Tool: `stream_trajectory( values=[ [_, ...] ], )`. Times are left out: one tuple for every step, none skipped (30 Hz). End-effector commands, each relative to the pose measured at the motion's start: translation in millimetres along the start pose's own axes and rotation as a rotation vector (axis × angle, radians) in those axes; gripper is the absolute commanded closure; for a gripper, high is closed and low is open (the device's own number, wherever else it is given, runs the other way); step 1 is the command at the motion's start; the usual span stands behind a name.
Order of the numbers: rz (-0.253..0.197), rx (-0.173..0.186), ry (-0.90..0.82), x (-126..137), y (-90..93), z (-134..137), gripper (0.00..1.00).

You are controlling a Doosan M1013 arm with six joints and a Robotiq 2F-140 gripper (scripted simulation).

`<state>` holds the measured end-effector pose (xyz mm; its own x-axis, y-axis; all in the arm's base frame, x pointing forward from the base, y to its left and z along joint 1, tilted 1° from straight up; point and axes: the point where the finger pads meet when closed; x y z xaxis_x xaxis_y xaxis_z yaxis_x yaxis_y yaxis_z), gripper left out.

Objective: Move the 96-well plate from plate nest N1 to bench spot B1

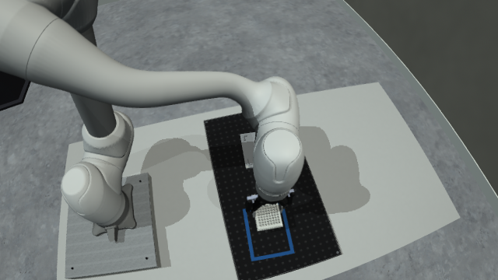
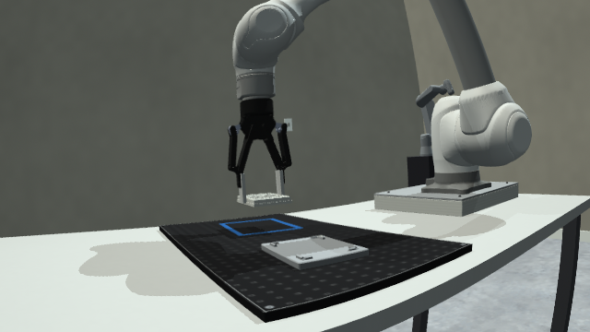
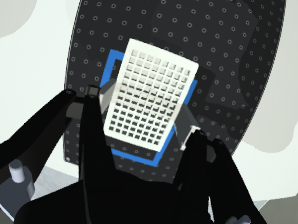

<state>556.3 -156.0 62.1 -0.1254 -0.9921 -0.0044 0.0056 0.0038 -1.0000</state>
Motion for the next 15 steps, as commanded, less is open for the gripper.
stream_trajectory(
  values=[
    [0.003, 0.004, 0.0, 15, 1.5, 1, 1.0],
    [0.003, 0.004, 0.0, 18, 1.6, 1, 1.0],
    [0.003, 0.004, 0.0, 21, 1.8, 0, 1.0],
    [0.003, 0.004, 0.0, 21, 1.8, 0, 1.0],
    [0.003, 0.004, 0.0, 21, 1.8, 0, 1.0],
    [0.003, 0.004, 0.0, 25, 1.9, 0, 1.0],
    [0.003, 0.004, 0.0, 28, 2.0, 0, 1.0],
    [0.003, 0.004, 0.0, 31, 2.1, 0, 1.0],
    [0.003, 0.004, 0.0, 35, 2.3, 0, 1.0],
    [0.003, 0.004, 0.0, 38, 2.4, -1, 1.0],
    [0.003, 0.004, 0.0, 41, 2.5, -1, 1.0],
    [0.003, 0.004, 0.0, 45, 2.7, -1, 1.0],
    [0.003, 0.004, 0.0, 48, 2.8, -1, 1.0],
    [0.003, 0.004, 0.0, 51, 2.9, -1, 1.0],
    [0.003, 0.004, 0.0, 55, 3.0, -2, 1.0]
  ],
)
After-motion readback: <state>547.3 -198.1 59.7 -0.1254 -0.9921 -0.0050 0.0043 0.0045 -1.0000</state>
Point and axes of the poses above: the point where the finger pads meet when closed, its own y axis out along the fingers, its own z axis across the jaws, x = y × z
